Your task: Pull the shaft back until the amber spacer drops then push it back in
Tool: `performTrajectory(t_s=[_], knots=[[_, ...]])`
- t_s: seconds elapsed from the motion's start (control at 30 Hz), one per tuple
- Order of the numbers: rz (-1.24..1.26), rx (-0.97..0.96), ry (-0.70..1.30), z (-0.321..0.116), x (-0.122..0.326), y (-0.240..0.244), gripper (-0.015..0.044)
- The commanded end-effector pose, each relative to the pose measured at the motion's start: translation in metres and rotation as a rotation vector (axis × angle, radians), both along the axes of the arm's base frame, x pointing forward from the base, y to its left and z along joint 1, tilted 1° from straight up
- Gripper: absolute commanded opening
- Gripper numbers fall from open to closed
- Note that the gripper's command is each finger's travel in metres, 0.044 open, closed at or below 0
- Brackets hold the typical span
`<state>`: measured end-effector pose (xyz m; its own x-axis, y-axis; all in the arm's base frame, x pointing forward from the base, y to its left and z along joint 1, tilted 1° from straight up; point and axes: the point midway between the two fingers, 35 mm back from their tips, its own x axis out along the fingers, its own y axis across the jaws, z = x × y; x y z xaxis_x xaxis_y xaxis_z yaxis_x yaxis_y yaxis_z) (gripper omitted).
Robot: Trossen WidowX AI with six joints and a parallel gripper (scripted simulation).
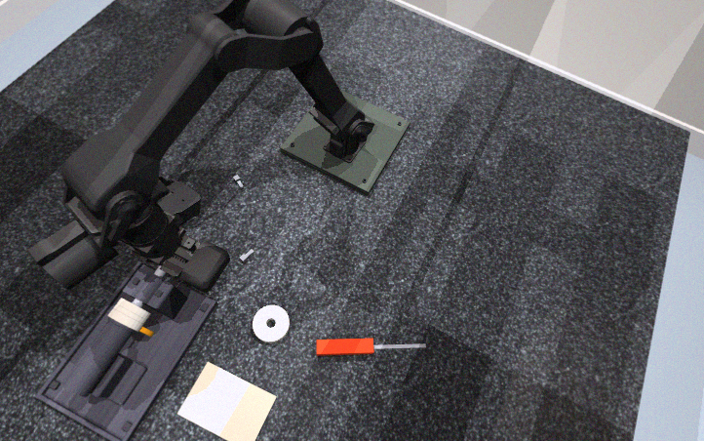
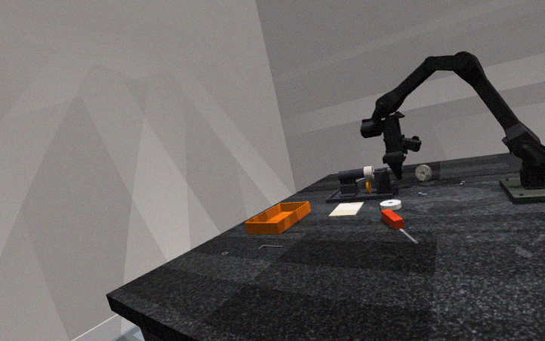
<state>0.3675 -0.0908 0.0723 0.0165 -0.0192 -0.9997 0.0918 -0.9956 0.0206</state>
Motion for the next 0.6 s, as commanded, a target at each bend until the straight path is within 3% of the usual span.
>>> performTrajectory(t_s=[0.0, 0.57], knots=[[0.000, 0.002, -0.002, 0.0002, 0.0026, 0.0016, 0.0000], [0.000, 0.003, -0.002, 0.0004, 0.0074, 0.0021, 0.0000]])
